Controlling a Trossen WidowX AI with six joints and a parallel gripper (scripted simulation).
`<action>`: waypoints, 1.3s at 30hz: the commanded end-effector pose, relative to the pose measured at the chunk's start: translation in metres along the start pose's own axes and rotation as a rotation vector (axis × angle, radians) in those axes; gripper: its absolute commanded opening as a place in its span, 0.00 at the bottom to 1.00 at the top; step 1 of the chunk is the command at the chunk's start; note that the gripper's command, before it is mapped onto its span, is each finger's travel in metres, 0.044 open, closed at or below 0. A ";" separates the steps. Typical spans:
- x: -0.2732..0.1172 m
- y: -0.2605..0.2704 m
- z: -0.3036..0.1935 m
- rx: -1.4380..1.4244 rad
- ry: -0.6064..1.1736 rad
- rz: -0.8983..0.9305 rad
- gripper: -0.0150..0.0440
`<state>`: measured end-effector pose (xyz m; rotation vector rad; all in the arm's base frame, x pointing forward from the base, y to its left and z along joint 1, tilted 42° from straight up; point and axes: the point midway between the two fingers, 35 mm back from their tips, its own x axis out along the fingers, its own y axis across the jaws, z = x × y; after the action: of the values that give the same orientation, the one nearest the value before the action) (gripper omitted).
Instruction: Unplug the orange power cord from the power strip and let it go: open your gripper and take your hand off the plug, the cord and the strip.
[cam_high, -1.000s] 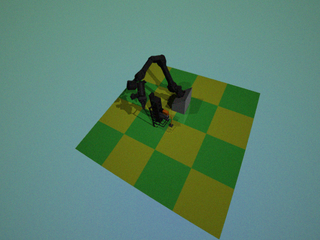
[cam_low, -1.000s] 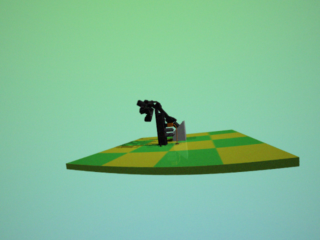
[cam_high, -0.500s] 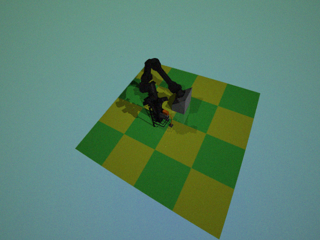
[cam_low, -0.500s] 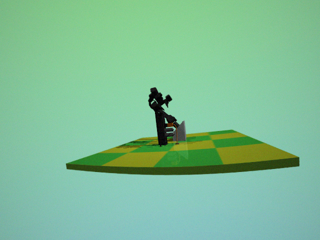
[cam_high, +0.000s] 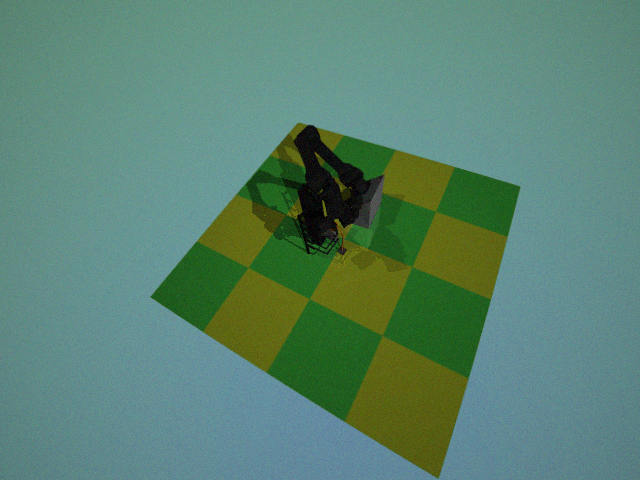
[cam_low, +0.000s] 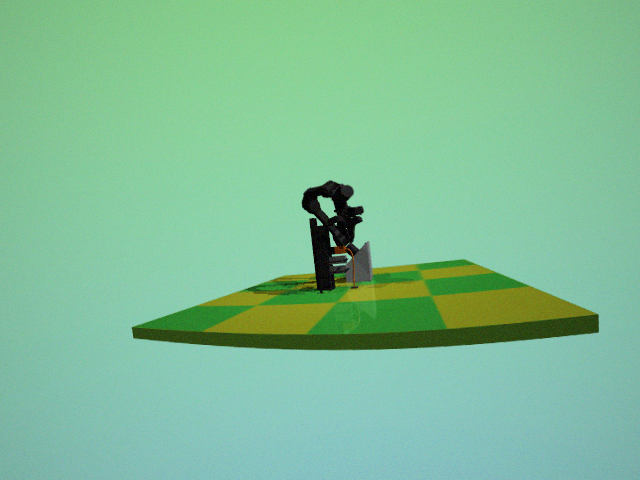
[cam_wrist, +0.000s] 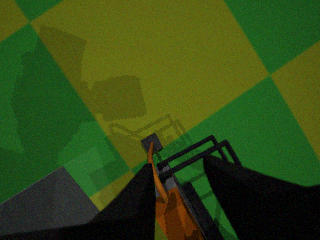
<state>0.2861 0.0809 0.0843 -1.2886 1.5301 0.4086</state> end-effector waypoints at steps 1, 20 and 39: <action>0.021 0.019 -0.016 -0.355 0.212 0.058 0.53; 0.020 0.016 -0.020 -0.355 0.212 0.059 0.53; 0.014 0.005 -0.048 -0.355 0.213 0.058 0.53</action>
<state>0.2627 0.0442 0.0849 -1.5991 1.7291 0.6192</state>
